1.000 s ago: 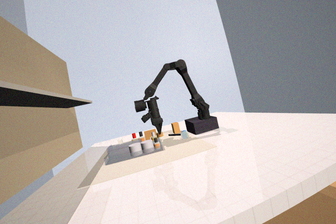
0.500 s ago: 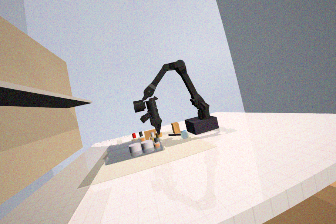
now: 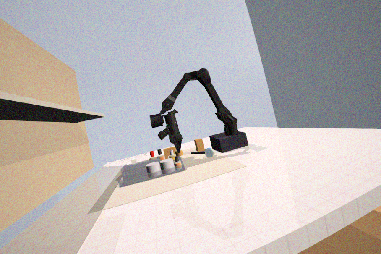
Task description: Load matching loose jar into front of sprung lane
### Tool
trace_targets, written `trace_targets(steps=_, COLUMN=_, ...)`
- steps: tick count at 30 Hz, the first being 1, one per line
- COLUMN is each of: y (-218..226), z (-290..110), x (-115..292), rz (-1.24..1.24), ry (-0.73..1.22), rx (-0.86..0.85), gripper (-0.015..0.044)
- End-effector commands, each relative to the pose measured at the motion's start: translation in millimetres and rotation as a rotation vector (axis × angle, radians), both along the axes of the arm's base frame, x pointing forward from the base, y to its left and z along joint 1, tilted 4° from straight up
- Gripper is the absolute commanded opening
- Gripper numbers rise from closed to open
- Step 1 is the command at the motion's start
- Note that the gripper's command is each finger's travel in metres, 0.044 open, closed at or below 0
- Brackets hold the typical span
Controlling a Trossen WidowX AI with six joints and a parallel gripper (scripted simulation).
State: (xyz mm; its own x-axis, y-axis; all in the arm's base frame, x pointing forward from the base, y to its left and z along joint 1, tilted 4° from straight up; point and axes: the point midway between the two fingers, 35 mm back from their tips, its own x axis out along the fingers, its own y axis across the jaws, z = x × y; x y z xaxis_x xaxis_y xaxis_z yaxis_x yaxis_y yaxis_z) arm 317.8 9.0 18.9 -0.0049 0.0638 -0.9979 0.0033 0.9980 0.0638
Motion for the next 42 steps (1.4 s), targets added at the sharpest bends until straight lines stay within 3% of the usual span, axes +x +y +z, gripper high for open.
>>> trace_targets(steps=1, y=0, z=3, x=8, rz=-0.004, ry=-0.023, rx=0.001, gripper=0.0)
trace_targets(steps=42, y=0, z=7, x=24, rz=-0.004, ry=-0.024, rx=0.001, gripper=0.0)
